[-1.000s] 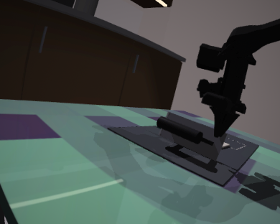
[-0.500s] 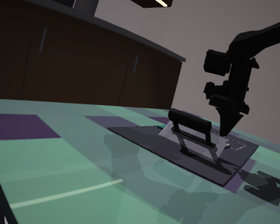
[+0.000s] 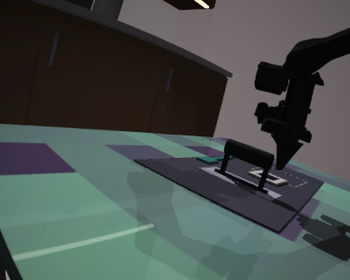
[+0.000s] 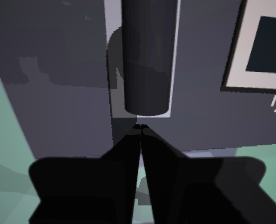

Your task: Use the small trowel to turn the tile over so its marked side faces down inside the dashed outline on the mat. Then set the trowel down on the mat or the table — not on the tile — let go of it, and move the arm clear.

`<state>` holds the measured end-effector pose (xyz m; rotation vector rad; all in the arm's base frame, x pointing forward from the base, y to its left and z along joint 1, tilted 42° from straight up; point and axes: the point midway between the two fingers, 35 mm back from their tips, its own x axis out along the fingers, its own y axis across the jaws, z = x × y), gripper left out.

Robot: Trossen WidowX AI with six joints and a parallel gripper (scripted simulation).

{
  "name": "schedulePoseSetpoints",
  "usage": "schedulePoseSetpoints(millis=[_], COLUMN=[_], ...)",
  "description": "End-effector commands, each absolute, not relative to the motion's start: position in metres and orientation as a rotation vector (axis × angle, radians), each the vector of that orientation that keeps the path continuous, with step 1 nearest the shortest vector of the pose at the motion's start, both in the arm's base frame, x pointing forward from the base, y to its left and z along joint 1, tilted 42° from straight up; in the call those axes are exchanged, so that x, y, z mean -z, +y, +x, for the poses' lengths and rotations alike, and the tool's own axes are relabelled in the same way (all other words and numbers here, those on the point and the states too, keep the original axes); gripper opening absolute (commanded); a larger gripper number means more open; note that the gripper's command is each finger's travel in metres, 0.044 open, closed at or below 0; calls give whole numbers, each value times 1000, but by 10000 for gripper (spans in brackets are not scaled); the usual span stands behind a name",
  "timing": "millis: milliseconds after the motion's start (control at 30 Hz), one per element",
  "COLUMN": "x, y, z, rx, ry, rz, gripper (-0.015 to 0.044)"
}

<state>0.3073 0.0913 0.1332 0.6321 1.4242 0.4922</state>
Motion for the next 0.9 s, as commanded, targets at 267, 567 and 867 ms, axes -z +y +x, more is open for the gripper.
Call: schedulePoseSetpoints(millis=[267,567,867], x=[-145,-189,-207], y=[100,132,144], z=[309,311,309], rx=[-490,-494,-502], ry=[1424,1422,1421], rz=[627,628,634], gripper=[100,100,100])
